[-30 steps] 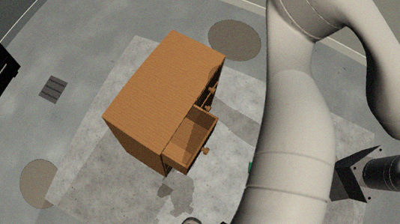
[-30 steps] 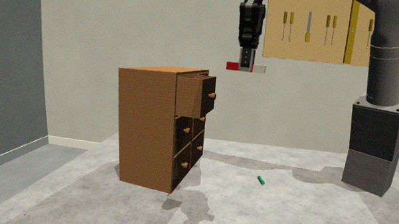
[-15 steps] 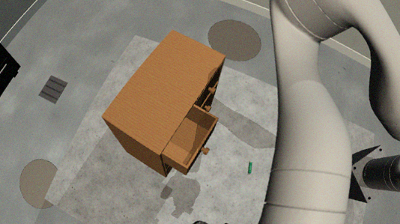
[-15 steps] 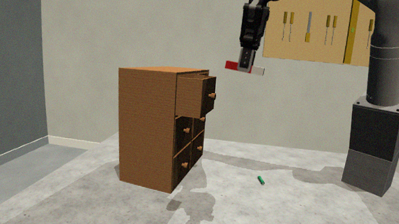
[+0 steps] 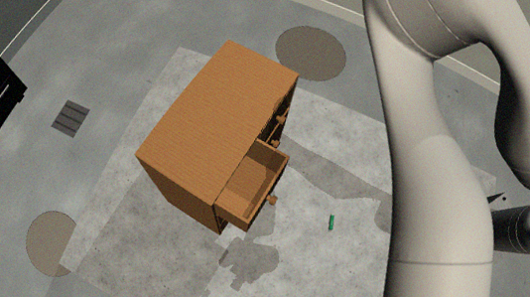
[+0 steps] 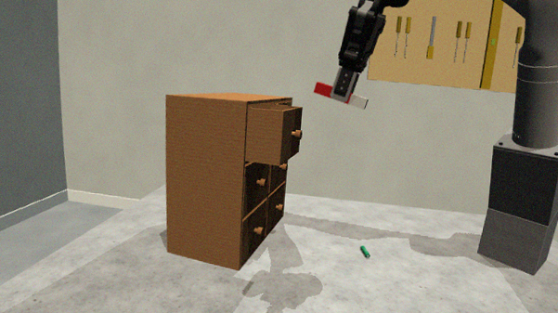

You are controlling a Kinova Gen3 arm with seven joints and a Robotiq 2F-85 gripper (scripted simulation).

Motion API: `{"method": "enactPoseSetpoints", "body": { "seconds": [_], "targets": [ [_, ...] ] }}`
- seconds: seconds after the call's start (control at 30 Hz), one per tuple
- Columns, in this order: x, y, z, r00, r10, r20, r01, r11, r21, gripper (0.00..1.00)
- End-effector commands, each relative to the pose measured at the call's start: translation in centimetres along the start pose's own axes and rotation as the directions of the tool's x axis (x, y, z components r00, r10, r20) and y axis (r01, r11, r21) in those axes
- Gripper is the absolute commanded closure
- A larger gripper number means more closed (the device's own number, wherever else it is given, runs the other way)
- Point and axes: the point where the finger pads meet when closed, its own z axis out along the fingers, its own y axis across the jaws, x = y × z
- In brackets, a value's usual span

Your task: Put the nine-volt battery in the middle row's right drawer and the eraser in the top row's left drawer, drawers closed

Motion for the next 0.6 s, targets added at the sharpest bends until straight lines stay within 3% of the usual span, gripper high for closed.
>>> {"method": "enactPoseSetpoints", "body": {
  "seconds": [0.0, 0.1, 0.57],
  "targets": [
    [-0.34, -0.18, -0.25, 0.999, -0.017, -0.031, 0.017, 1.0, 0.001, 0.81],
    [-0.36, -0.18, -0.25, 0.999, -0.017, -0.042, 0.017, 1.0, 0.001, 0.81],
    [-0.56, -0.17, -0.2, 0.98, -0.017, -0.199, 0.017, 1.0, 0.001, 0.81]
  ]
}}
